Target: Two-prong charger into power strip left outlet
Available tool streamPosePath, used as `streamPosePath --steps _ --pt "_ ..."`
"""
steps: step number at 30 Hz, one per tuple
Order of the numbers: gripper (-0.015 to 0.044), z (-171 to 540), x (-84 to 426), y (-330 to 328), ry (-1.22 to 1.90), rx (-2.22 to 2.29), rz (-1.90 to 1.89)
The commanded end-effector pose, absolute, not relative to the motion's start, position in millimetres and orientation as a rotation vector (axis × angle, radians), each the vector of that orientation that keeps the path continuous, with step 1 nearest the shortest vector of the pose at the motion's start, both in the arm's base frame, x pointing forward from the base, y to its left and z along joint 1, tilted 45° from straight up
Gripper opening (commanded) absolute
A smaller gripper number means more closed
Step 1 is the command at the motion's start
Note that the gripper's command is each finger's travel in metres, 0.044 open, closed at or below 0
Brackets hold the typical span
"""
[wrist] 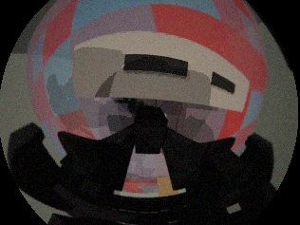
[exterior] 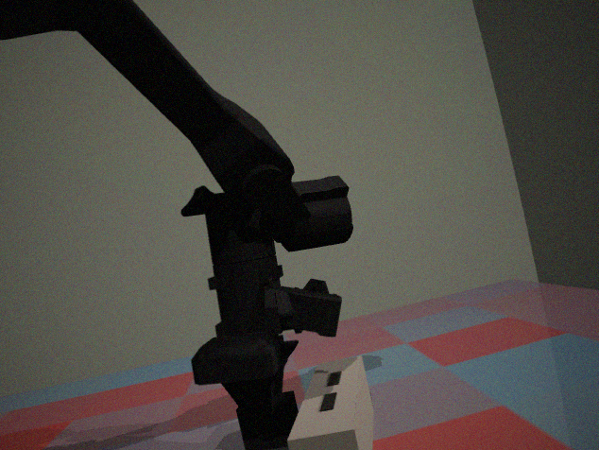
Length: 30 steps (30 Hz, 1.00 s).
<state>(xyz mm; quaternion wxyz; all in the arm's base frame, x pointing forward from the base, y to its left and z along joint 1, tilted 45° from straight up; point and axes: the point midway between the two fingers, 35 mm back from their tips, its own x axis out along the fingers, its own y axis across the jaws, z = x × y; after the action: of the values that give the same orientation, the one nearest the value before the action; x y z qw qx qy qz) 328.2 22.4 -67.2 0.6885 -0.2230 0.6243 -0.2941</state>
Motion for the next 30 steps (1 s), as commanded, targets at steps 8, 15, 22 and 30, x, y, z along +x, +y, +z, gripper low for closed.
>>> streamPosePath --steps 8,15,22,30 --pt "0.0 -66.6 329.9 21.9 1.398 -0.506 -0.658" --pt "0.0 -66.2 332.0 21.9 1.397 -0.506 -0.658" --pt "0.0 -65.7 334.4 21.9 1.397 -0.506 -0.658" --pt "0.0 -65.2 337.0 21.9 1.397 -0.506 -0.658"
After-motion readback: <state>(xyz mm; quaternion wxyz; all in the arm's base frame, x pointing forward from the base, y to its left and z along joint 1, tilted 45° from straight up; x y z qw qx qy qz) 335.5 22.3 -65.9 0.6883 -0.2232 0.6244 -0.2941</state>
